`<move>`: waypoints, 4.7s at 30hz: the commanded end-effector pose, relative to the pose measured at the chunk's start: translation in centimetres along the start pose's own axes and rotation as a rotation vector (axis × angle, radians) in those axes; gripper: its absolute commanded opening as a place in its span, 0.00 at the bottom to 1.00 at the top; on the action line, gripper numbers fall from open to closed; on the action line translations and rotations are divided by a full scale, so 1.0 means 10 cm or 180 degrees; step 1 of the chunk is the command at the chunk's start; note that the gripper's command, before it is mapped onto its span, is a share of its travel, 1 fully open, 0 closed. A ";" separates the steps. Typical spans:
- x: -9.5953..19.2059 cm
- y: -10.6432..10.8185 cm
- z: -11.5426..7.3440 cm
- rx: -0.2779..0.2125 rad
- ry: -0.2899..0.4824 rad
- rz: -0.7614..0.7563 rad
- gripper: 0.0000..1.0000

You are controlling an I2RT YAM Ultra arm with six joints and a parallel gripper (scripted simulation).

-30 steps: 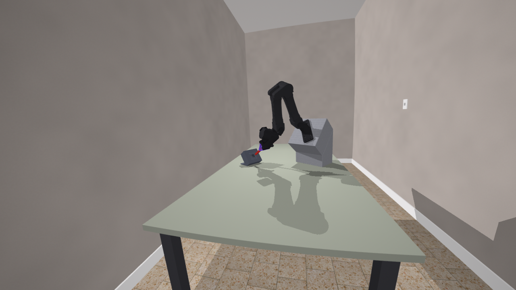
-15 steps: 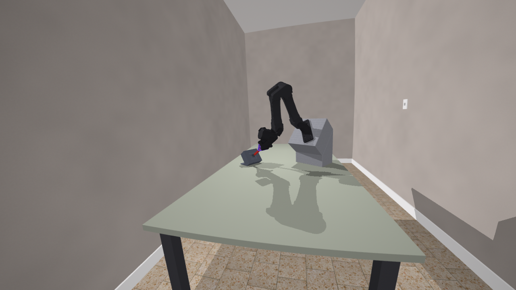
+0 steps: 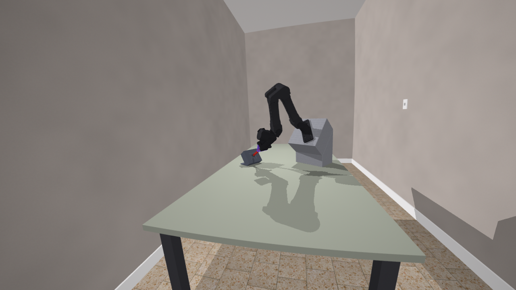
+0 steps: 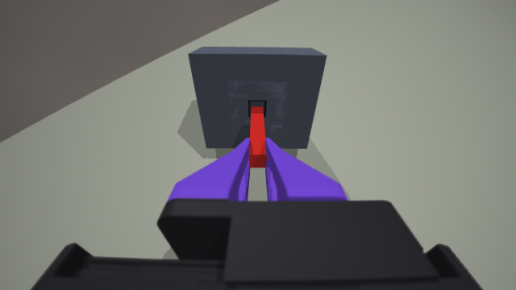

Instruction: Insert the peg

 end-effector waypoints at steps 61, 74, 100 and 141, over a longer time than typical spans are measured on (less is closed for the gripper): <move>-0.02 -0.07 0.06 -0.0015 -0.0017 0.0014 0.00; -0.03 -0.05 -0.07 -0.0012 -0.0055 0.0016 0.00; -0.03 -0.13 -0.24 -0.0011 -0.0055 0.0015 0.00; -0.04 0.01 -0.04 -0.0011 -0.0056 0.0015 0.00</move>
Point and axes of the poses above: the point where the finger pads meet when closed, its own z axis out along the fingers, its own y axis across the jaws, x = y × z, the point moved 2 cm from there along -z, back along the fingers, and after that the axes turned 9 degrees about z, right-handed, at the moved point
